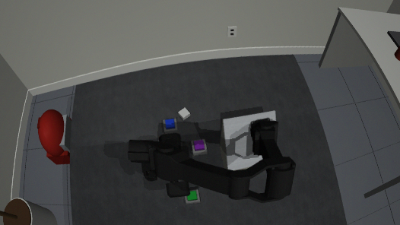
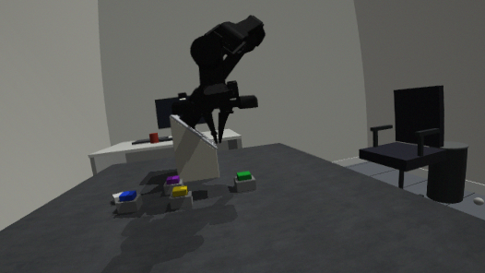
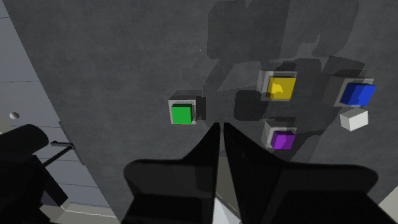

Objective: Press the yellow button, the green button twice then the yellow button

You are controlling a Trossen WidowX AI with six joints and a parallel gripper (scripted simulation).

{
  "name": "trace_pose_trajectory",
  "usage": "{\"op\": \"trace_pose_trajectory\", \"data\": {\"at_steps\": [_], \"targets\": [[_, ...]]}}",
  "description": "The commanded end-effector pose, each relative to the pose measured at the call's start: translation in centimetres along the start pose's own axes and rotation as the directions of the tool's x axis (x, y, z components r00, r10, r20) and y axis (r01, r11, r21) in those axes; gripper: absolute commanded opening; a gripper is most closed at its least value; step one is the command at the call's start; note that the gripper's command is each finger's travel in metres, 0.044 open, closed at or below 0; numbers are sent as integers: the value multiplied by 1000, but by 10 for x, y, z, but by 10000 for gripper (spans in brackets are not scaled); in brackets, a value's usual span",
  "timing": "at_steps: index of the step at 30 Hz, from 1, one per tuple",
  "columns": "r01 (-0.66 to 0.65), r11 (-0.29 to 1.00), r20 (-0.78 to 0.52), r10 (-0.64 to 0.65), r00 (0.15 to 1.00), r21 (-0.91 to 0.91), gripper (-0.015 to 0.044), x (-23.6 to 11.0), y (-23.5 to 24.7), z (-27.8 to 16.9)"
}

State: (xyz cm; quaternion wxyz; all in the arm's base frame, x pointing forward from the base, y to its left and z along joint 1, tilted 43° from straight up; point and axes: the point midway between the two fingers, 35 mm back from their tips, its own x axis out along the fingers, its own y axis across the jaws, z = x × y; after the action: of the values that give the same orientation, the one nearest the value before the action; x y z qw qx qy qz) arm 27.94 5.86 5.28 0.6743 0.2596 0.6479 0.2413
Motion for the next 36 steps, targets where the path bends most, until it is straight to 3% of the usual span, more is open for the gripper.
{"op": "trace_pose_trajectory", "data": {"at_steps": [1,7,12,36], "targets": [[-15,1000,-9,15,1000,12,20,1,40,-22],[-22,1000,-11,22,1000,11,20,3,56,-31],[-25,1000,-11,25,1000,12,20,60,58,-32],[-27,1000,-11,27,1000,12,20,94,59,-33]]}}
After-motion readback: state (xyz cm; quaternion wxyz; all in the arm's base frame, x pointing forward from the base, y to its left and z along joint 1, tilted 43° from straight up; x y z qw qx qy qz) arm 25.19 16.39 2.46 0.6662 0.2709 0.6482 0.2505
